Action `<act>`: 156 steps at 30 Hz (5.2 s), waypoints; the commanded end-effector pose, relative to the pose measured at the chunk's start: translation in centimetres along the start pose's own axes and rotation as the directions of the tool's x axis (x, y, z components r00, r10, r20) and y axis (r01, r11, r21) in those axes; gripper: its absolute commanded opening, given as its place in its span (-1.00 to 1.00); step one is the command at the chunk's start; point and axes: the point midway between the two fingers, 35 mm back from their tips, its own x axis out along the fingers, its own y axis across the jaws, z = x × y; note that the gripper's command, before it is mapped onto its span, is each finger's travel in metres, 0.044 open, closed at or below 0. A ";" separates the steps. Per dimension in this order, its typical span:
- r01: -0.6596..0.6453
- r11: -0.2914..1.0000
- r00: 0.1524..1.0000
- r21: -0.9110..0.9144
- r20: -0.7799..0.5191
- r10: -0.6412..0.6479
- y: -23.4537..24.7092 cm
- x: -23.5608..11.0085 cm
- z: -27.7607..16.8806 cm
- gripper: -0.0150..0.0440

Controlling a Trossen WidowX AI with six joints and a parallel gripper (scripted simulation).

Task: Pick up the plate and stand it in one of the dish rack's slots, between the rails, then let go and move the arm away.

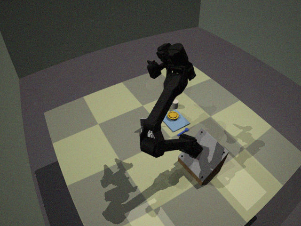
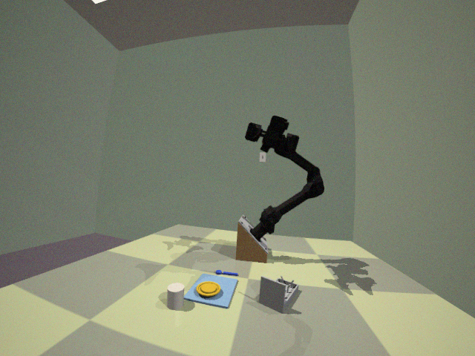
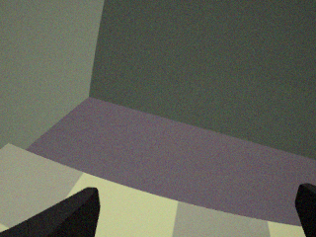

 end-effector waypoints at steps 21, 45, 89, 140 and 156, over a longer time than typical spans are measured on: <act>0.142 0.978 0.951 0.156 -0.296 -0.091 -8.2 6.7 -7.0 0.86; 0.198 0.963 0.604 0.182 -0.796 0.026 -11.5 11.4 -21.7 0.86; 0.098 0.966 0.177 0.237 -0.960 0.218 -7.6 12.9 -42.7 0.86; 0.097 0.966 0.178 0.240 -0.959 0.221 -6.3 13.9 -47.1 0.52; 0.101 0.968 0.178 0.230 -0.961 0.210 -8.8 13.7 -39.6 -0.49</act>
